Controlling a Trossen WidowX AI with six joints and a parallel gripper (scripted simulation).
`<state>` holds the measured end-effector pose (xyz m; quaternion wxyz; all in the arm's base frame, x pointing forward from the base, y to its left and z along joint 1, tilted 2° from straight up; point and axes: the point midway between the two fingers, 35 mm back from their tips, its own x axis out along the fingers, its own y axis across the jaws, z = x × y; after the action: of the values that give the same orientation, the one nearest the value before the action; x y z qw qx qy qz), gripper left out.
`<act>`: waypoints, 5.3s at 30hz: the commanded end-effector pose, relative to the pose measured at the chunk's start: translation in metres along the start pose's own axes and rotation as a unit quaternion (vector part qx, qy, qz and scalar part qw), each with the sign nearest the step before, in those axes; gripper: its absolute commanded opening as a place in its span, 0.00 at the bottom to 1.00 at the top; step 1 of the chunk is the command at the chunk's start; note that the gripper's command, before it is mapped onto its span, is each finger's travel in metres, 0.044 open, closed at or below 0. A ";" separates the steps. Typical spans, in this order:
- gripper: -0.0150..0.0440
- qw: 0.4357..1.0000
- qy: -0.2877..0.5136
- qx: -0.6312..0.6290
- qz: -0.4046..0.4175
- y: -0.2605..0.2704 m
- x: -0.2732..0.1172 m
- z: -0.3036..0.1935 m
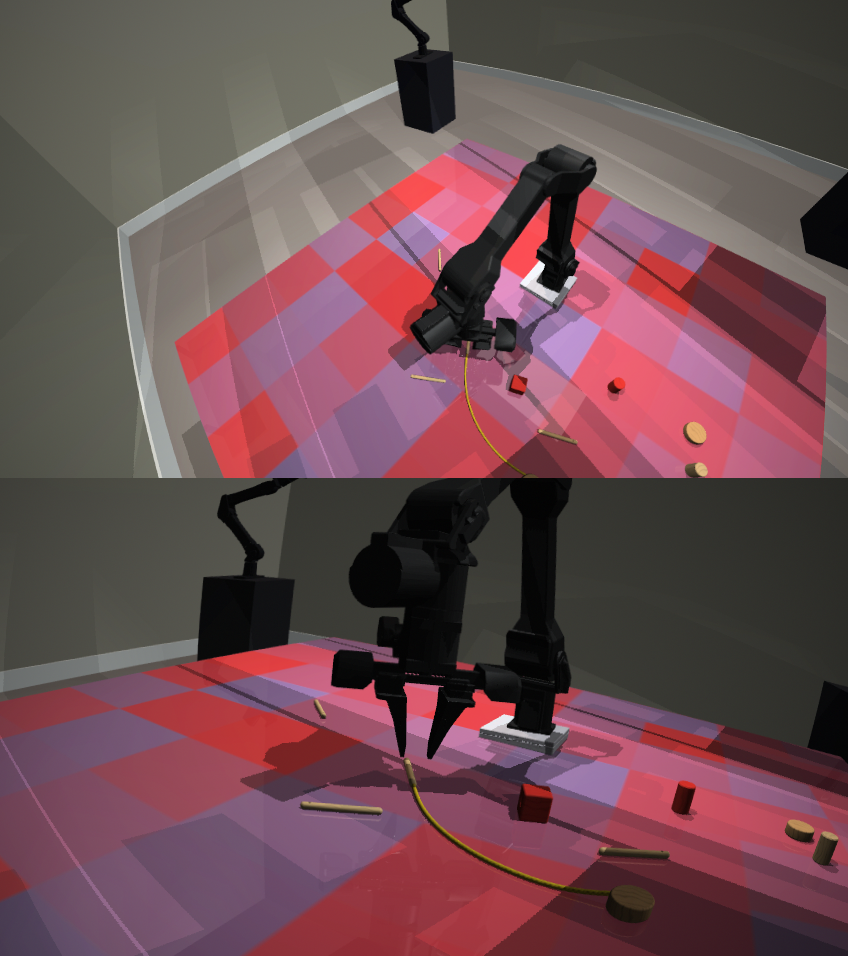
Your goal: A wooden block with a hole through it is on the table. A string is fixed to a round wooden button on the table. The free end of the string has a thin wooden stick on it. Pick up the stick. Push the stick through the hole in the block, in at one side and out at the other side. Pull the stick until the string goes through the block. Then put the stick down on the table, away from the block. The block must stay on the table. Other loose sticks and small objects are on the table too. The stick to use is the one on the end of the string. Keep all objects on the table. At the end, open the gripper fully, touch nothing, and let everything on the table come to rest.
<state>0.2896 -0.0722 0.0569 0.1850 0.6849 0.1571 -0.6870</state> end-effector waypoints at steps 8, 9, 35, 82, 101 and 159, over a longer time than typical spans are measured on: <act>0.46 1.000 -0.003 0.001 0.001 0.000 0.018 0.002; 0.46 1.000 -0.003 0.001 0.001 0.000 0.020 0.002; 0.25 1.000 -0.001 0.001 -0.001 -0.001 0.031 0.002; 0.25 1.000 -0.004 -0.001 -0.004 -0.002 -0.023 0.002; 0.25 0.985 -0.003 -0.174 -0.003 -0.002 -0.025 -0.005; 0.25 0.331 -0.001 -0.944 -0.001 -0.005 -0.027 -0.049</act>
<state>0.3276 -0.0448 0.0814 0.7026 0.0846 0.6979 -0.1104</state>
